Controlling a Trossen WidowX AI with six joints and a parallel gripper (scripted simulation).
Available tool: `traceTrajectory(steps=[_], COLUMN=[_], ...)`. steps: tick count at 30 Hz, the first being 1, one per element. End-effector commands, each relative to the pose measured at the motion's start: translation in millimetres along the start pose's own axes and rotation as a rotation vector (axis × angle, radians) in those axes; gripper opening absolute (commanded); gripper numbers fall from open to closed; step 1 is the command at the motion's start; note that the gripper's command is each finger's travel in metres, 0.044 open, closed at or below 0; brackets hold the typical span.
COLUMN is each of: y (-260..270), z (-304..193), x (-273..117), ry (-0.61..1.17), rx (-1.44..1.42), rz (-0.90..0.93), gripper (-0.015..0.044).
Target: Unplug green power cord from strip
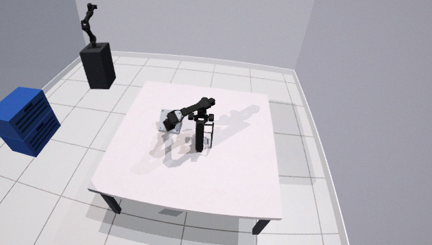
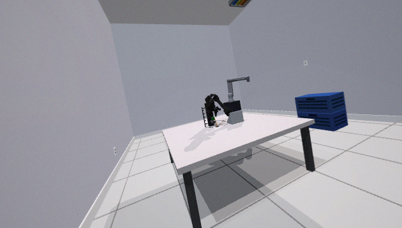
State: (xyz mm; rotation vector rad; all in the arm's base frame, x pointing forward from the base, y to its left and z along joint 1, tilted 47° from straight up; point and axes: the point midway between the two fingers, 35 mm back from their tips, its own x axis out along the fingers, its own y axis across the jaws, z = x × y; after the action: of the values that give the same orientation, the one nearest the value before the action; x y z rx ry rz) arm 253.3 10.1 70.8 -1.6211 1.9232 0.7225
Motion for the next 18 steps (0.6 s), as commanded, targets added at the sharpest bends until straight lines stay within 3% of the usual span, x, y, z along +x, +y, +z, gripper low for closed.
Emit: traceTrajectory(steps=[1, 18], y=[0, 1], z=[-6, -34], x=[0, 0], ry=[0.003, 0.005], rx=[-0.005, -0.005], rz=[-0.002, -0.002], gripper=[0.0160, 0.0160])
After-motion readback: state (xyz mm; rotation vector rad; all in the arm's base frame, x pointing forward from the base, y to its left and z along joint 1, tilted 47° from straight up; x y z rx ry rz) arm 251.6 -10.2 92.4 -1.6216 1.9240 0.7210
